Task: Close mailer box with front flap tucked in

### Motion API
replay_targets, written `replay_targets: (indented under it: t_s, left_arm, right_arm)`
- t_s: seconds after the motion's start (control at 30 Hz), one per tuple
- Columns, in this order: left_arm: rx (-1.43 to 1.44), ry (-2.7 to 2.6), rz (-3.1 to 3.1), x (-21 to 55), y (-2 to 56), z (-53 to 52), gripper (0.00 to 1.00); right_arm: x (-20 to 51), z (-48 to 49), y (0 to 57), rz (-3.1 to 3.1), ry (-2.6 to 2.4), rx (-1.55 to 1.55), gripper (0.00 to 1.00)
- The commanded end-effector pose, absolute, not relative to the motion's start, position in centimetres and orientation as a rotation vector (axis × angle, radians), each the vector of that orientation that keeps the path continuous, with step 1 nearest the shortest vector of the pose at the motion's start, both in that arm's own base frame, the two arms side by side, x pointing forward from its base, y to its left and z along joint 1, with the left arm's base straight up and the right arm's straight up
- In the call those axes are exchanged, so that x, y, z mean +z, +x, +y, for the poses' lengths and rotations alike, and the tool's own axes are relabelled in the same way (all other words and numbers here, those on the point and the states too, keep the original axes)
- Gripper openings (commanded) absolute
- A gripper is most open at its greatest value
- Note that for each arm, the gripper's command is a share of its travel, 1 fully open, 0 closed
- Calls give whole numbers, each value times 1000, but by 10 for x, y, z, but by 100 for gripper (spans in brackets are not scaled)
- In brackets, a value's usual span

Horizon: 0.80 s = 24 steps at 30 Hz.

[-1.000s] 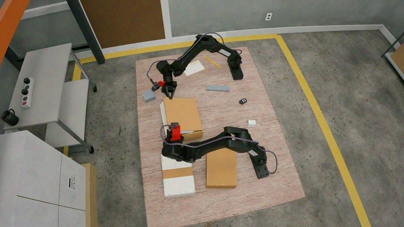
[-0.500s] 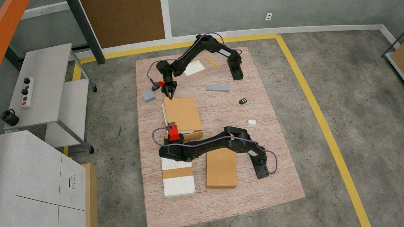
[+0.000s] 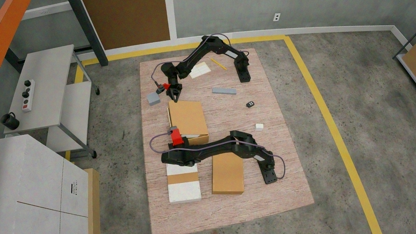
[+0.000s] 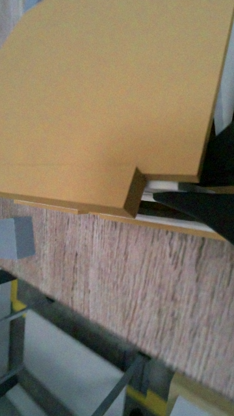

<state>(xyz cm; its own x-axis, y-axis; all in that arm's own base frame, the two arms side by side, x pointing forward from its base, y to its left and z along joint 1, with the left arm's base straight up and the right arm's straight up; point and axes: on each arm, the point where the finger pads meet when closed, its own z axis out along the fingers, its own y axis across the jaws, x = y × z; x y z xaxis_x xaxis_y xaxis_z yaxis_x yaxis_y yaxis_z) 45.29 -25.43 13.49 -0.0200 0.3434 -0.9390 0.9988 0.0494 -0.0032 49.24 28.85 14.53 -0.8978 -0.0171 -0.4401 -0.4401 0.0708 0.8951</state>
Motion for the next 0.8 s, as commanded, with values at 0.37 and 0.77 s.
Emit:
replay_targets:
  t_s: [0.37,0.77]
  left_arm:
    - [-1227,1347,1672,150,449,-253,1]
    - [-1166,1376,1602,161,453,-259,1]
  right_arm:
    - [158,298,494,1998,-511,1861,1]
    - [117,296,485,2073,-390,1930,1]
